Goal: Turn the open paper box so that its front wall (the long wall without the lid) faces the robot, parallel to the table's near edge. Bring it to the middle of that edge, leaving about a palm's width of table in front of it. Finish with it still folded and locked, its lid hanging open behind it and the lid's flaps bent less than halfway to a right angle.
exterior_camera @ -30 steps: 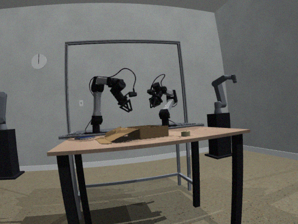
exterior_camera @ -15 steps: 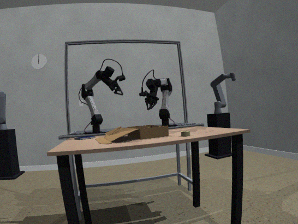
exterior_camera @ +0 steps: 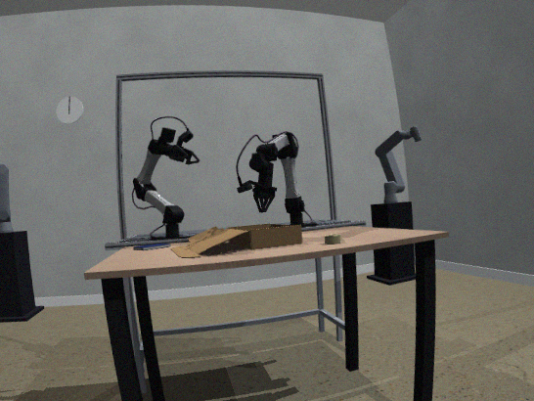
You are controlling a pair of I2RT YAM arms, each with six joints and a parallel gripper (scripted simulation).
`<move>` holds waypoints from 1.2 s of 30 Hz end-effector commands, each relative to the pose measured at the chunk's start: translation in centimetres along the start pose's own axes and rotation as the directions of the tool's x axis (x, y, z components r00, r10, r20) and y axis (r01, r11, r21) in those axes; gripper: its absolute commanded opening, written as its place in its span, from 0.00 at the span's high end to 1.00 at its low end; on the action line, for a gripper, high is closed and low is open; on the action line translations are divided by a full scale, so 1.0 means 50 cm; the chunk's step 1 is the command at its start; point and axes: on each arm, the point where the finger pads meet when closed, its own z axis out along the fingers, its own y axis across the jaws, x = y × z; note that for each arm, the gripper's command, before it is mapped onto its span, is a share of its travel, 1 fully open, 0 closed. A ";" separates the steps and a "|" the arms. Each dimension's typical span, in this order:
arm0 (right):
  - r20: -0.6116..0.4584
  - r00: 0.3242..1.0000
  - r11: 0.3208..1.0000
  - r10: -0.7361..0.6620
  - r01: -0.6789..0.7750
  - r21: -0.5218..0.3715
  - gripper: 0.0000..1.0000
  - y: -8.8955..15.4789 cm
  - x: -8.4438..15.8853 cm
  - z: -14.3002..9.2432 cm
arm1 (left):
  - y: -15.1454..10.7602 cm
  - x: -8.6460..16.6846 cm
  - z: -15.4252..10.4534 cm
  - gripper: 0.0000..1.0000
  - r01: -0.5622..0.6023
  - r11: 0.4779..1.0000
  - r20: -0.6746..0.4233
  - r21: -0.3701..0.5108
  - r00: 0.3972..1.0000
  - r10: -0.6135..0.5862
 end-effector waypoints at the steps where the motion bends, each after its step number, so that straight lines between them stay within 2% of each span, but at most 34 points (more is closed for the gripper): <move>1: 0.014 0.996 0.996 0.092 -0.092 -0.014 0.00 -0.010 0.026 -0.026 | 0.005 -0.012 0.002 0.71 -0.055 0.997 -0.027 0.050 0.998 0.057; 6: 0.105 0.977 0.982 0.188 -0.185 -0.040 0.00 -0.024 0.063 -0.083 | 0.018 -0.020 0.039 0.71 -0.071 0.994 -0.060 0.088 0.995 0.077; 10: 0.132 0.967 0.976 0.217 -0.213 -0.046 0.00 -0.028 0.073 -0.099 | 0.024 -0.028 0.040 0.71 -0.065 0.995 -0.054 0.080 0.996 0.070; 18: 0.138 0.966 0.976 0.218 -0.214 -0.047 0.00 -0.029 0.064 -0.099 | 0.027 -0.033 0.032 0.71 -0.069 0.995 -0.041 0.068 0.997 0.072; 27: 0.138 0.966 0.976 0.218 -0.214 -0.047 0.00 -0.029 0.064 -0.099 | 0.012 -0.022 0.082 0.71 -0.071 0.993 -0.063 0.090 0.995 0.077; 36: 0.138 0.966 0.976 0.217 -0.212 -0.047 0.00 -0.029 0.064 -0.099 | 0.012 -0.019 0.102 0.71 -0.073 0.994 -0.066 0.082 0.995 0.078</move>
